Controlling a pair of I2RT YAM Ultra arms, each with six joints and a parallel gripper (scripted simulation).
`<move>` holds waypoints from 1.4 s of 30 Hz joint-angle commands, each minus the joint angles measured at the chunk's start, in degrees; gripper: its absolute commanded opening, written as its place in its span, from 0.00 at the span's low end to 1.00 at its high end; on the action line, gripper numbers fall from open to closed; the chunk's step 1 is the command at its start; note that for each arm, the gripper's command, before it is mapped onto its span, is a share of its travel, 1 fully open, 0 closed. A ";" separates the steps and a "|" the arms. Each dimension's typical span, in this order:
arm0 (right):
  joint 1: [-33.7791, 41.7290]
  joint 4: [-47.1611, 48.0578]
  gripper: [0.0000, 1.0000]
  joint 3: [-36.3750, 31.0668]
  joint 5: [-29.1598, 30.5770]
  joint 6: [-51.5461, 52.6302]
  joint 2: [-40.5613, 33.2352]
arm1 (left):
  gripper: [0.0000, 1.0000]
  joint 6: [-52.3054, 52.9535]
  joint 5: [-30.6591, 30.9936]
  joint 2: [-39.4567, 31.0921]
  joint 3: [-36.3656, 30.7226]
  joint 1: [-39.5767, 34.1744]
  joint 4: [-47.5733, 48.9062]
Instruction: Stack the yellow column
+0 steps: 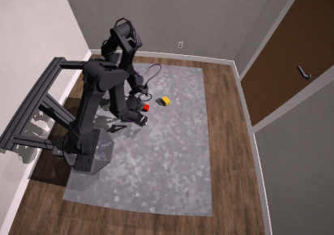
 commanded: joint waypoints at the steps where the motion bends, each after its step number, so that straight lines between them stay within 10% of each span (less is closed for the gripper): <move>1: 0.13 1.53 1.00 -0.23 0.09 0.51 -0.07 | 1.00 0.56 0.44 0.83 -0.79 0.10 1.43; 12: 0.13 1.53 1.00 -0.23 0.09 0.51 -0.07 | 1.00 -5.26 -2.25 -4.22 2.46 2.95 -10.95; 30: 0.13 1.53 1.00 -0.23 0.09 0.51 -0.07 | 1.00 -15.13 8.88 -7.95 4.93 -19.72 -47.68; 42: 0.13 1.53 1.00 -0.23 0.09 0.51 -0.07 | 1.00 -5.49 1.04 -6.58 4.91 -33.02 -29.89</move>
